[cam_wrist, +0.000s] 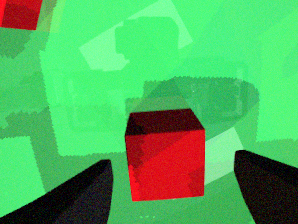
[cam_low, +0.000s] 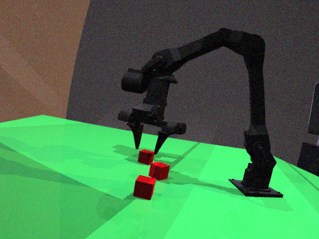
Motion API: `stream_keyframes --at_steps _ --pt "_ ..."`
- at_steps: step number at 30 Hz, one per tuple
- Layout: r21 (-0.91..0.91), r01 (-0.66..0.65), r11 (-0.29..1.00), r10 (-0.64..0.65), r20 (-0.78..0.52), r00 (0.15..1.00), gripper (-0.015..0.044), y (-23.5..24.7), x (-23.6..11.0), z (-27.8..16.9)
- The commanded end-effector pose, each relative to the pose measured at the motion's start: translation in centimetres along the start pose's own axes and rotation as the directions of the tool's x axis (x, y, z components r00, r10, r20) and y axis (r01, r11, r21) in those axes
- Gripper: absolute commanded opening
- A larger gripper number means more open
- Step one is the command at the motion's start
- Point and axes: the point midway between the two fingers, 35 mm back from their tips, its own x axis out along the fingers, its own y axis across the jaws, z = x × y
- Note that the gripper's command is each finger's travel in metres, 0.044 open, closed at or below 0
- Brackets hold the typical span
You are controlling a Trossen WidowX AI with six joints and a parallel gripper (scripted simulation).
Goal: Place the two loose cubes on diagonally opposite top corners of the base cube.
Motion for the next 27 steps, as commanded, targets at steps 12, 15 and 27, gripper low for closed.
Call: stream_keyframes --at_steps 12,15,27 --pt "-0.005 -0.012 1.0 0.012 -0.004 1.0 0.0107 0.3 1.6 -0.1" --pt "-0.005 -0.012 1.0 0.012 -0.004 1.0 0.0105 0.3 1.6 -0.1" --pt "-0.005 -0.012 1.0 0.012 -0.003 1.0 0.0105 -0.3 -1.6 0.0"
